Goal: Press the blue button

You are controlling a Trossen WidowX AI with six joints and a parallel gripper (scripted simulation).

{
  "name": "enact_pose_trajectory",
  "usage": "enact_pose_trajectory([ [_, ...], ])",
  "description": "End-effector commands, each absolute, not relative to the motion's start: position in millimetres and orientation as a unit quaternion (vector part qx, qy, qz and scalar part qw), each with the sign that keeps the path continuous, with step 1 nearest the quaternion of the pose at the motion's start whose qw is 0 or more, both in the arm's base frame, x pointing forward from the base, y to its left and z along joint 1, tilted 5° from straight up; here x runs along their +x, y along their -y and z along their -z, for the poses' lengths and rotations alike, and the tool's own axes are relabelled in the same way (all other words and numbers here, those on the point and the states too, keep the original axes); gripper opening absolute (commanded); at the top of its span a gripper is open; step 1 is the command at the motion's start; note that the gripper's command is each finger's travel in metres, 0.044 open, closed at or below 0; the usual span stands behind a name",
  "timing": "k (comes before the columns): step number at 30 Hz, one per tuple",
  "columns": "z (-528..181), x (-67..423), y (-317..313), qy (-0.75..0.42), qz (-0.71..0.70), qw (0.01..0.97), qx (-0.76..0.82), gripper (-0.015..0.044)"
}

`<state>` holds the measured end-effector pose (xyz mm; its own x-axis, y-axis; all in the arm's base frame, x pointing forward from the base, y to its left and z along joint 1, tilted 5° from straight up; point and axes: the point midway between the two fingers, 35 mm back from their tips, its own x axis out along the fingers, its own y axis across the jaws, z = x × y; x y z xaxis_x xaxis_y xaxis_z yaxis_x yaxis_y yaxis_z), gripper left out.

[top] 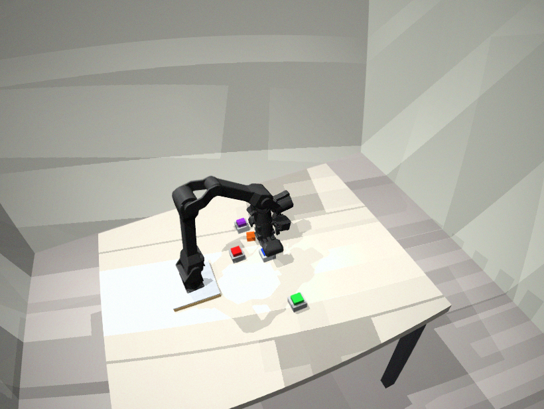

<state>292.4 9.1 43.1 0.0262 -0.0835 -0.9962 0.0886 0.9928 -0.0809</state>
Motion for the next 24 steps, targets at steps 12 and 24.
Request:
enact_pose_trajectory([
  [12, -78, 292, -22, -0.697, 0.057, 0.715, 0.002, 0.0072],
  [24, -123, 260, -189, -0.699, 0.051, 0.713, 0.008, 0.0387],
])
